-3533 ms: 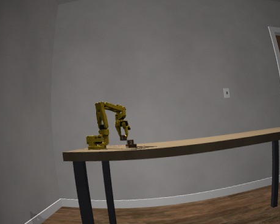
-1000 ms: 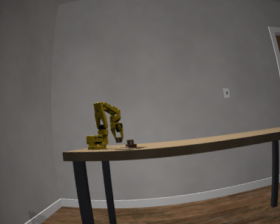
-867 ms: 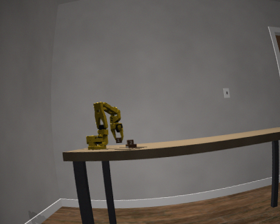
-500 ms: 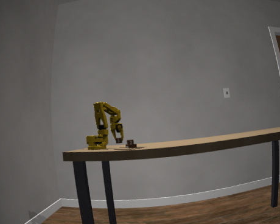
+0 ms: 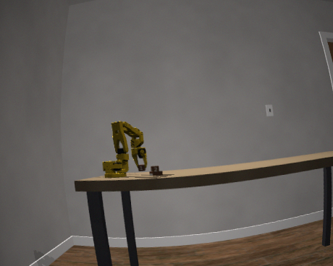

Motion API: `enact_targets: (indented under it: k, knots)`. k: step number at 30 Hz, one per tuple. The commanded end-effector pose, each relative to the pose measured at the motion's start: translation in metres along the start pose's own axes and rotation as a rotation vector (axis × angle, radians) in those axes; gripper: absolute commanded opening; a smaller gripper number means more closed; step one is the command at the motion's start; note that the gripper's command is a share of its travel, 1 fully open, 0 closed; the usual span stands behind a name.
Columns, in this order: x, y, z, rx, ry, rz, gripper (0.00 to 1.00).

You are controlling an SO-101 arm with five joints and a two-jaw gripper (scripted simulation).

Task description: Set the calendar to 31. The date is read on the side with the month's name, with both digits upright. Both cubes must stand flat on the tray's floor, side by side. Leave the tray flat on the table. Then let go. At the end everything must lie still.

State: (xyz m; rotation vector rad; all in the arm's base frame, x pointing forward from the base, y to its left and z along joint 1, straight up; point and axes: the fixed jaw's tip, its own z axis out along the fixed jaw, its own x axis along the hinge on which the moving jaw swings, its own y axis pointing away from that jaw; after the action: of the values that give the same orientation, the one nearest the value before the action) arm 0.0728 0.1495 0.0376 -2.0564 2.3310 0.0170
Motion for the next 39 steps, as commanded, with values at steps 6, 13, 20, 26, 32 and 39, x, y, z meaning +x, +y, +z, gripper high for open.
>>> enact_targets:
  k: [6, 13, 20, 26, 32, 39]
  knots:
    - [-0.003, 0.001, 0.002, 0.005, -0.018, -0.020, 0.00]
    - [-0.003, 0.001, 0.005, 0.005, -0.018, -0.020, 0.00]
    - [-0.003, 0.001, 0.006, 0.005, -0.018, -0.020, 0.00]
    - [-0.003, 0.001, 0.010, 0.005, -0.018, -0.020, 0.00]
    - [-0.003, 0.001, 0.011, 0.005, -0.018, -0.020, 0.00]
    - [-0.003, 0.001, 0.013, 0.005, -0.018, -0.020, 0.00]
